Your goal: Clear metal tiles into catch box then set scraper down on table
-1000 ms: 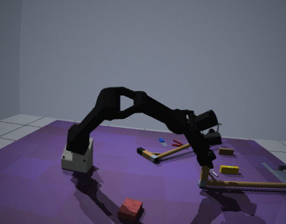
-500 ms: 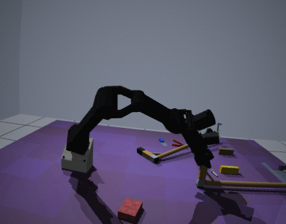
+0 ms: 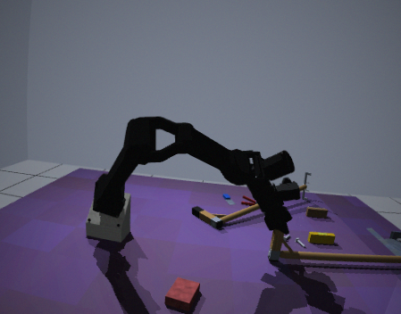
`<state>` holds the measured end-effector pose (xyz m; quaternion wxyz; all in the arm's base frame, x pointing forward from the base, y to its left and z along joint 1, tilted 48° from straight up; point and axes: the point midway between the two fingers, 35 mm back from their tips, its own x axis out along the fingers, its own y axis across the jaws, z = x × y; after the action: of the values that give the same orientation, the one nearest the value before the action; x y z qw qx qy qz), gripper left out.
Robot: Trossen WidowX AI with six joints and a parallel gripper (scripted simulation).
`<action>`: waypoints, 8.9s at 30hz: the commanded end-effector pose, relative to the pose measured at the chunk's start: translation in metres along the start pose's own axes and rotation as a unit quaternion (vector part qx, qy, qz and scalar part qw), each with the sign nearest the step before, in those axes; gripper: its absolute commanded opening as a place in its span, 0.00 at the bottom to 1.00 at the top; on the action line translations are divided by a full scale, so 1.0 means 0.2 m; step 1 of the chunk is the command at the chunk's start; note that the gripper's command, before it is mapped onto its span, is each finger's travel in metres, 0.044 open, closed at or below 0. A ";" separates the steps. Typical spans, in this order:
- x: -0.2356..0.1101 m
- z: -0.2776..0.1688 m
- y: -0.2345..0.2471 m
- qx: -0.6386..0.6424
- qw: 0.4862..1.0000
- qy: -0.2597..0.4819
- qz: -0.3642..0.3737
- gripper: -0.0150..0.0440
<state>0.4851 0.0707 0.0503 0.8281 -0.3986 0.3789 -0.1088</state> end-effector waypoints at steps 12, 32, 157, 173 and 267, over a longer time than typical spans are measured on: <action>-0.10 -0.06 -0.01 0.003 1.000 -0.005 0.000 0.25; -0.20 -0.17 -0.01 0.003 1.000 -0.006 0.001 0.25; -1.00 -0.44 0.01 -0.019 0.995 -0.096 0.000 1.00; -1.33 -0.24 0.04 -0.028 0.979 -0.201 0.004 1.00; -1.25 -0.27 0.05 -0.030 0.983 -0.181 0.004 1.00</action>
<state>0.2692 0.1789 0.1699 0.8775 -0.4329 0.2061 -0.0115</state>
